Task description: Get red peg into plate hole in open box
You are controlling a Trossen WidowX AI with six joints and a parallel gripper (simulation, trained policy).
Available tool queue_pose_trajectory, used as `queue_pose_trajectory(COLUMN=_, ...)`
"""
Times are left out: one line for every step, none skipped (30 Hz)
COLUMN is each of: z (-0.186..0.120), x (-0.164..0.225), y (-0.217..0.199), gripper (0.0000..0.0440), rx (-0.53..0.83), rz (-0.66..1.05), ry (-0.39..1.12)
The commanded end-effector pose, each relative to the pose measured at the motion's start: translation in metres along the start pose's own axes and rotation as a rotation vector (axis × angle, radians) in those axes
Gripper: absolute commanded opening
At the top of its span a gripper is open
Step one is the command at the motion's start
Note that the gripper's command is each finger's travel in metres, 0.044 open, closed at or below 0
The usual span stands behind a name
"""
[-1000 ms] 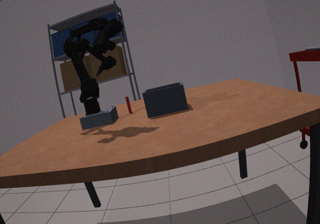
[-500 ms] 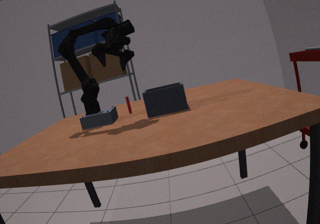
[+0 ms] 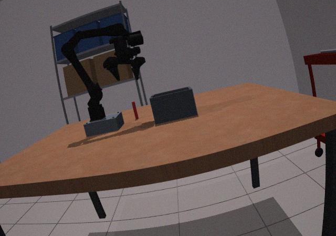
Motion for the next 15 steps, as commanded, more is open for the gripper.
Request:
queue_pose_trajectory(z=0.006, x=0.017, y=0.014, gripper=0.0440, rx=-0.012, rz=0.028, ry=0.056)
queue_pose_trajectory(z=0.008, x=0.021, y=0.017, gripper=0.0440, rx=-0.015, rz=0.037, ry=0.068)
queue_pose_trajectory(z=0.010, x=0.025, y=0.021, gripper=0.0440, rx=-0.017, rz=0.046, ry=0.080)
queue_pose_trajectory(z=0.012, x=0.029, y=0.024, gripper=0.0440, rx=-0.019, rz=0.056, ry=0.091)
queue_pose_trajectory(z=0.014, x=0.033, y=0.028, gripper=0.0440, rx=-0.021, rz=0.066, ry=0.102)
queue_pose_trajectory(z=0.016, x=0.036, y=0.031, gripper=0.0440, rx=-0.023, rz=0.075, ry=0.113)
queue_pose_trajectory(z=0.019, x=0.040, y=0.035, gripper=0.0440, rx=-0.024, rz=0.085, ry=0.123)
queue_pose_trajectory(z=0.021, x=0.044, y=0.038, gripper=0.0440, rx=-0.026, rz=0.095, ry=0.133)
queue_pose_trajectory(z=0.024, x=0.047, y=0.041, gripper=0.0440, rx=-0.028, rz=0.105, ry=0.142)
queue_pose_trajectory(z=0.026, x=0.050, y=0.044, gripper=0.0440, rx=-0.030, rz=0.115, ry=0.151)
queue_pose_trajectory(z=0.029, x=0.053, y=0.048, gripper=0.0440, rx=-0.032, rz=0.124, ry=0.159)
queue_pose_trajectory(z=0.031, x=0.056, y=0.051, gripper=0.0440, rx=-0.036, rz=0.133, ry=0.167)
queue_pose_trajectory(z=0.034, x=0.059, y=0.054, gripper=0.0440, rx=-0.039, rz=0.142, ry=0.174)
queue_pose_trajectory(z=0.037, x=0.062, y=0.057, gripper=0.0440, rx=-0.044, rz=0.150, ry=0.180)
queue_pose_trajectory(z=0.040, x=0.064, y=0.060, gripper=0.0440, rx=-0.049, rz=0.158, ry=0.186)
Point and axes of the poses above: the point midway between the two fingers, 35 mm back from their tips, its own z axis out along the fingers, its own y axis across the jaws, x = y × z, the point moved 9 cm from there along -z, back along the fingers, and after that the axes turned 9 degrees about -z, right-handed, at the moved point
